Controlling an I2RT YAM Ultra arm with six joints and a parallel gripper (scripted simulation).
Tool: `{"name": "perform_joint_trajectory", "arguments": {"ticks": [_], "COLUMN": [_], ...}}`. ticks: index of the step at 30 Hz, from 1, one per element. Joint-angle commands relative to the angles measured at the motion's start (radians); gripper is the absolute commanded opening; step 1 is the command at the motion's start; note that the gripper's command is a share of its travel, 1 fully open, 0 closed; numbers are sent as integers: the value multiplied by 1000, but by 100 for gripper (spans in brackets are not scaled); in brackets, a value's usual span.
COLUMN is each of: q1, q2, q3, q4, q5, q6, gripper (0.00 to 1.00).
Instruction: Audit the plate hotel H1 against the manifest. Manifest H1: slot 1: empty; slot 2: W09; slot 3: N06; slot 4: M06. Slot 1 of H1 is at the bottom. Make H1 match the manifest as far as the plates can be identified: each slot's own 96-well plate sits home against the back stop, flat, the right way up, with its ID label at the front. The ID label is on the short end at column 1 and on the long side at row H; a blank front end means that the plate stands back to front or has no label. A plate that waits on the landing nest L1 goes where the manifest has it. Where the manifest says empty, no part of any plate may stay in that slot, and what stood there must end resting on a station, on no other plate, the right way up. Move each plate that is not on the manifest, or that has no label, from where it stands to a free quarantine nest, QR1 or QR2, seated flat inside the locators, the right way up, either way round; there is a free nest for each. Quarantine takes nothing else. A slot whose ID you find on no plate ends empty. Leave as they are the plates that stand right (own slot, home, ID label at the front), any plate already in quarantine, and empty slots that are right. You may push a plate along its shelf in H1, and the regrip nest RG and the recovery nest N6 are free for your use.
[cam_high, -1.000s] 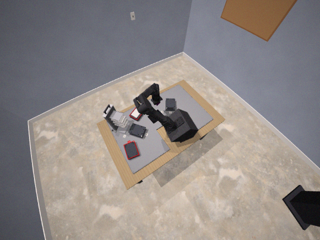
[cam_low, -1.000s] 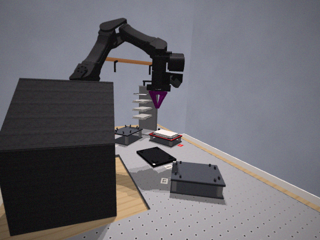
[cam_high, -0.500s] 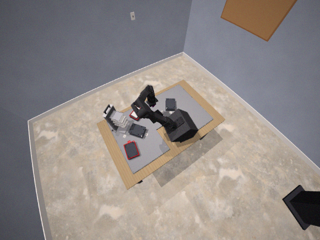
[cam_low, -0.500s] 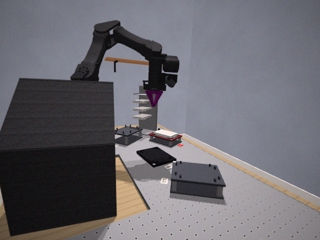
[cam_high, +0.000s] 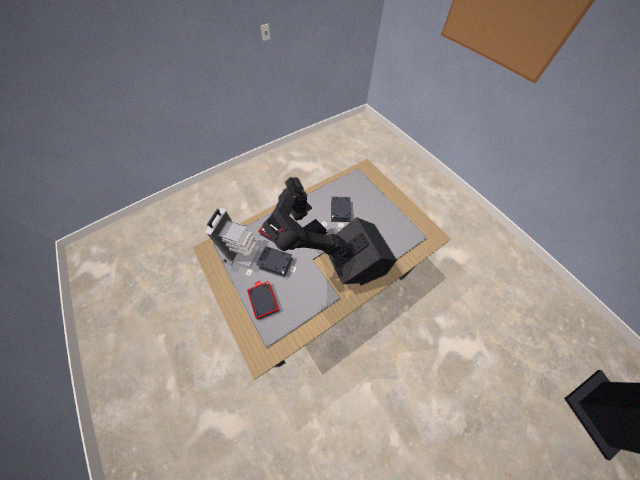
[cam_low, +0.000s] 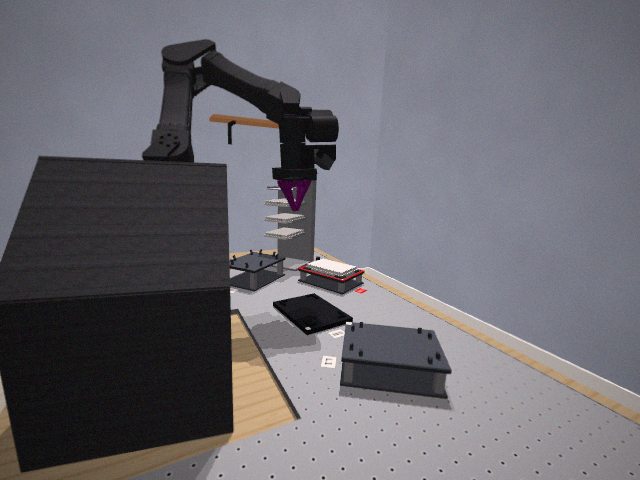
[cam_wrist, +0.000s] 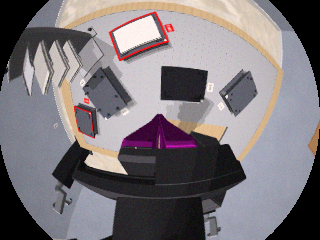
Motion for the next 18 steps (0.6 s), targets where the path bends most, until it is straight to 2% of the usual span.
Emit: {"name": "perform_joint_trajectory", "arguments": {"ticks": [1, 3, 14, 18], "q1": [12, 12, 88, 66], "q2": [-74, -74, -264, -301], "q3": [-50, -50, -197, -255], "q4": [102, 102, 339, 436], "q5": [-44, -44, -91, -107], "q6": [48, 48, 194, 211], "gripper": [0, 0, 0, 0]}}
